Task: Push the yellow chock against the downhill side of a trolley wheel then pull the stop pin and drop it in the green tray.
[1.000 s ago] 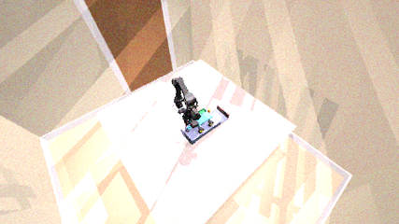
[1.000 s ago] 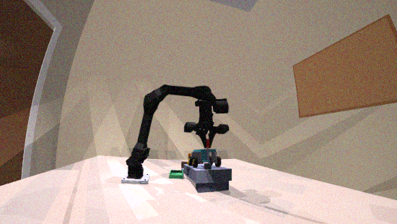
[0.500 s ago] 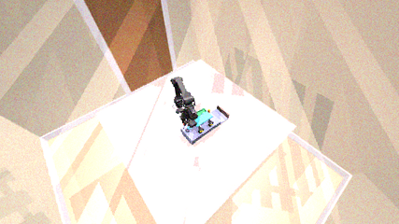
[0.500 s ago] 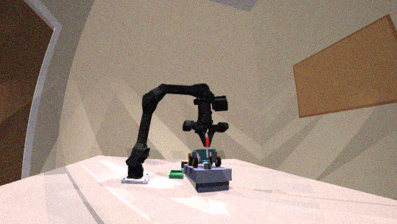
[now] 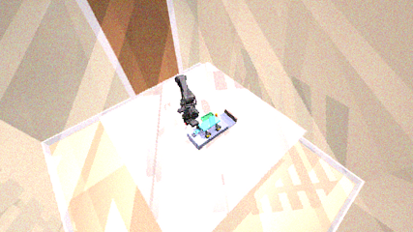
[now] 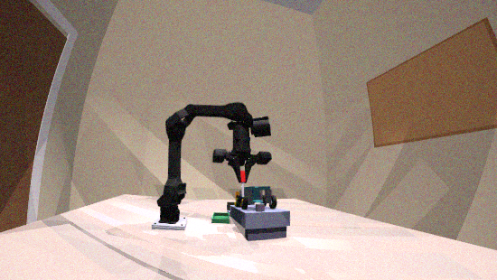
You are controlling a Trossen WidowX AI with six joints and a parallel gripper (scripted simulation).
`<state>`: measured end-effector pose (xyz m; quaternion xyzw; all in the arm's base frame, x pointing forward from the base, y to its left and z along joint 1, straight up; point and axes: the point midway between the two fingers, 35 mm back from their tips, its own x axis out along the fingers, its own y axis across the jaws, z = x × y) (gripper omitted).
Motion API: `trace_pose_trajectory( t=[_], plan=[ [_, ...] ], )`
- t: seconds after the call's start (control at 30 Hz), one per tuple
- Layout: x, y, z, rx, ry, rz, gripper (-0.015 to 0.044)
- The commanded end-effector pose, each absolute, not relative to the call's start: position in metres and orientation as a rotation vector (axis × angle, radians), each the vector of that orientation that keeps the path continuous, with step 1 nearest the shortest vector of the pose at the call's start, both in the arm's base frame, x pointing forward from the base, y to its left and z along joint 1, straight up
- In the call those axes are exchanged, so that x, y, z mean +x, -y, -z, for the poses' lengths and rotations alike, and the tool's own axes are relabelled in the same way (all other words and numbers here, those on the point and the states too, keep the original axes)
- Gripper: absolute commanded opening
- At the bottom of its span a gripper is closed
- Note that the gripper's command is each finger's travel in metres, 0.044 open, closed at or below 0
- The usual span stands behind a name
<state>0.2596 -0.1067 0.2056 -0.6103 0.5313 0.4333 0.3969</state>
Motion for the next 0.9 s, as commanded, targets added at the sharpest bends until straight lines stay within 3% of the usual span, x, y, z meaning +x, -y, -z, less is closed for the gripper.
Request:
trace_pose_trajectory(
  t=[0.0, 0.87],
  plan=[
    [0.246, 0.107, -0.202, -1.546, -1.343, -1.106, 0.0000],
    [0.237, 0.036, -0.192, -1.541, -1.339, -1.110, 0.0000]
  ],
)
